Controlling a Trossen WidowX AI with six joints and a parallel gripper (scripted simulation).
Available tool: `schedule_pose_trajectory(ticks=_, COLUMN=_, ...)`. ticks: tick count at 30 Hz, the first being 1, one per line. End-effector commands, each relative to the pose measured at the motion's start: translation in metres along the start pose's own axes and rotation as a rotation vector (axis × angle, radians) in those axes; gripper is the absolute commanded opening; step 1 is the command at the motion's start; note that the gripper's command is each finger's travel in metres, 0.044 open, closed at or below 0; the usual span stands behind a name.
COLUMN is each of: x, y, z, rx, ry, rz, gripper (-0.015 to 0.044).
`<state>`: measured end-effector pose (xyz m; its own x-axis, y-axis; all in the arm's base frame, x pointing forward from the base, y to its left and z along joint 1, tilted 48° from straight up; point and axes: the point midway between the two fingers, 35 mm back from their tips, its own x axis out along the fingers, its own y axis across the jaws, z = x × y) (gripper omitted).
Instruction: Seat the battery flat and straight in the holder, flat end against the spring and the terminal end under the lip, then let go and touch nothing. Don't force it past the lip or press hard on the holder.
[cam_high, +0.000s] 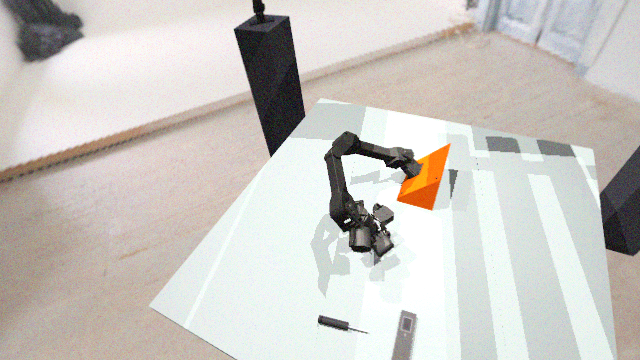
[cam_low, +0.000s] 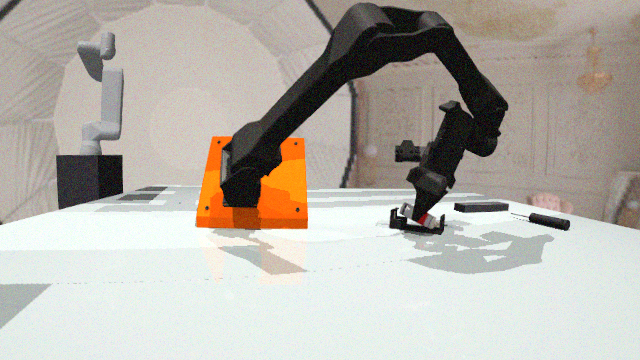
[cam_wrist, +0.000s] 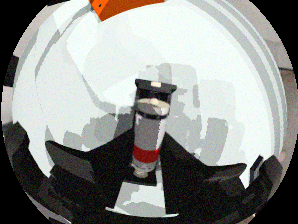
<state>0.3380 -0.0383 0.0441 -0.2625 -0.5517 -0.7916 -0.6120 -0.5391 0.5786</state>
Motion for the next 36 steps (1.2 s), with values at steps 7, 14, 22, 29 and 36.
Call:
schedule_pose_trajectory(ticks=7, x=0.003, y=-0.0022, z=-0.0054, rx=0.007, ry=0.086, rz=-0.005, gripper=0.0085)
schedule_pose_trajectory(ticks=14, x=0.0041, y=-0.0023, z=-0.0049, rx=0.007, ry=0.13, rz=-0.005, gripper=0.0085)
schedule_pose_trajectory(ticks=22, x=0.0052, y=-0.0021, z=-0.0042, rx=0.007, ry=0.178, rz=-0.005, gripper=0.0085)
schedule_pose_trajectory(ticks=29, x=0.006, y=-0.0017, z=-0.0035, rx=0.009, ry=0.22, rz=-0.005, gripper=0.0085)
schedule_pose_trajectory(ticks=36, x=0.0066, y=-0.0009, z=-0.0028, rx=0.011, ry=0.262, rz=-0.007, gripper=0.0085)
